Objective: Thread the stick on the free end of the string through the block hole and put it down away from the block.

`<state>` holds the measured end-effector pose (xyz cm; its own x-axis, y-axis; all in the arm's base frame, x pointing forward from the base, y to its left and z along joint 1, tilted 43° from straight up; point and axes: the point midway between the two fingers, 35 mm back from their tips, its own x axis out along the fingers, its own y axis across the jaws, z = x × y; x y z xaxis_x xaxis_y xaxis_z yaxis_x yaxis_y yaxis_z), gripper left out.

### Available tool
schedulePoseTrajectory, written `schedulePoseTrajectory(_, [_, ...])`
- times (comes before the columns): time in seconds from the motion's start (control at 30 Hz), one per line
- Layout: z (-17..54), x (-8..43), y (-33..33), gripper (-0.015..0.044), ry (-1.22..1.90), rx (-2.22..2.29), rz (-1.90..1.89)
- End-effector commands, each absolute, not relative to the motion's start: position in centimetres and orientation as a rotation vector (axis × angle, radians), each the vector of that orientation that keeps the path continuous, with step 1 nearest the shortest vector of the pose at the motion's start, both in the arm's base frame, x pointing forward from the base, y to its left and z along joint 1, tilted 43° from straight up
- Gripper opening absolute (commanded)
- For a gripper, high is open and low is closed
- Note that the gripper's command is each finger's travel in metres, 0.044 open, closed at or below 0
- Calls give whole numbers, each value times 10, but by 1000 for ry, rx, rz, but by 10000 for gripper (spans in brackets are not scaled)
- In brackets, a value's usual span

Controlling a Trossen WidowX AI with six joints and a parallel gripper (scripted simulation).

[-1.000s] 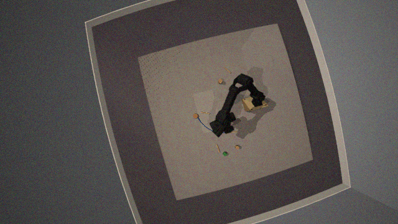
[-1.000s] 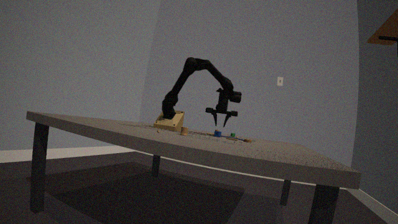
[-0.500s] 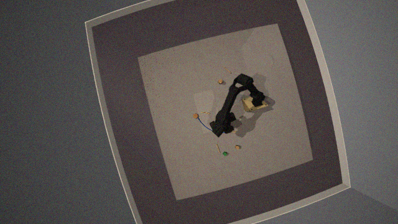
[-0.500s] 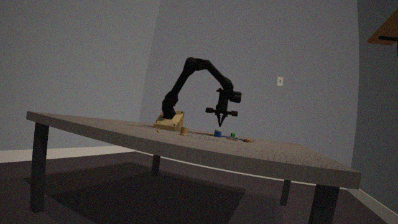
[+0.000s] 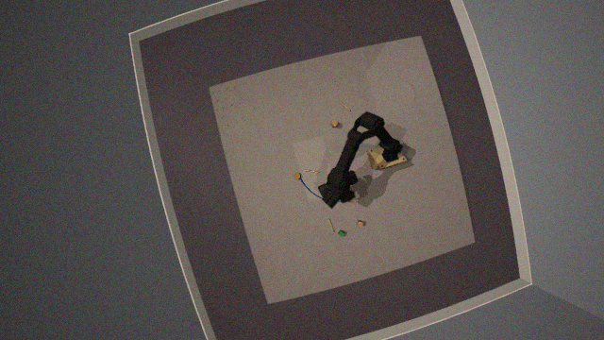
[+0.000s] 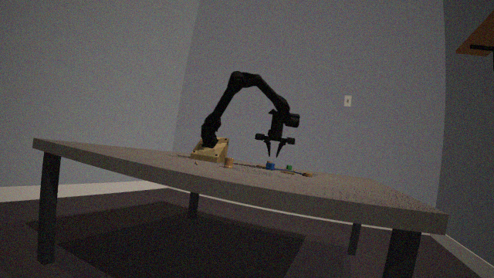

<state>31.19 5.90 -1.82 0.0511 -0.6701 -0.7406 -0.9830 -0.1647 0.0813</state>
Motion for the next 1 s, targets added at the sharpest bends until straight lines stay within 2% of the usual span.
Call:
schedulePoseTrajectory(0.0, [-18, 312, 59, 236, 1654, -1883, 917])
schedulePoseTrajectory(0.07, [-18, 312, 59, 242, 1654, -1883, 917])
schedulePoseTrajectory(0.37, [-18, 312, 59, 5, 1654, -1883, 917])
schedulePoseTrajectory(0.4, [-18, 312, 59, 0, 1654, -1883, 917])
schedulePoseTrajectory(0.77, [-18, 312, 59, 0, 1654, -1884, 917])
schedulePoseTrajectory(0.83, [-24, 310, 66, 52, 1635, -1940, 1008])
schedulePoseTrajectory(0.97, [-59, 293, 108, 157, 1462, -2245, 1548])
